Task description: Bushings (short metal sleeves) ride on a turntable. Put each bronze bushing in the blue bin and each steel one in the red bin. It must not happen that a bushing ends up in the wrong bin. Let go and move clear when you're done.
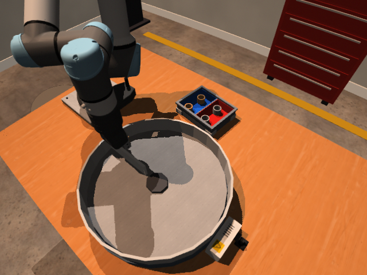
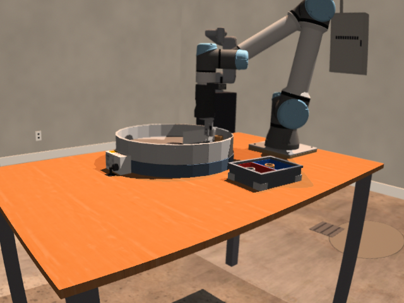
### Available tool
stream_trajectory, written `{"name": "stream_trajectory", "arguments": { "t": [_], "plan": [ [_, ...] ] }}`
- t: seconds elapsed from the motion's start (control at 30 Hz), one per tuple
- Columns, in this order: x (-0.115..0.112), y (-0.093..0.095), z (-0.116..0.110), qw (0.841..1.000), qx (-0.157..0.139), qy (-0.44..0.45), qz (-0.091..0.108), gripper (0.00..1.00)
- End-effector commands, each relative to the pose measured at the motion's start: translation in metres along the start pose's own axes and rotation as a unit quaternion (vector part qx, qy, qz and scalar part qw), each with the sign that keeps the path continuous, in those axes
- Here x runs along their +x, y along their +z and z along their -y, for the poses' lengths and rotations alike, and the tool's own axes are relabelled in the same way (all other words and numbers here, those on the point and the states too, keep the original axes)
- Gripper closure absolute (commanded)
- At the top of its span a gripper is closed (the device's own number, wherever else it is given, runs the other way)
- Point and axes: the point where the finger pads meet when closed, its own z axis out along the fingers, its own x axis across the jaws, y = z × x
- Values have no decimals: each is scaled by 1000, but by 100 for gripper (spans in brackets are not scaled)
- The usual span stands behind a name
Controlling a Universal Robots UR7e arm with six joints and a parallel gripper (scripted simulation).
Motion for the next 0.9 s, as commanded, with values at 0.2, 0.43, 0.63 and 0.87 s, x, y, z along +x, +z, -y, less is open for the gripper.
{"name": "stream_trajectory", "arguments": {
  "t": [0.2, 0.43, 0.63, 0.87],
  "plan": [
    [0, -4, 0, 1000, 0, 0, 0, 100],
    [0, -6, 0, 1000, 0, 0, 0, 100],
    [0, -29, 0, 1000, 0, 0, 0, 100],
    [0, -44, 0, 1000, 0, 0, 0, 100]
  ]
}}
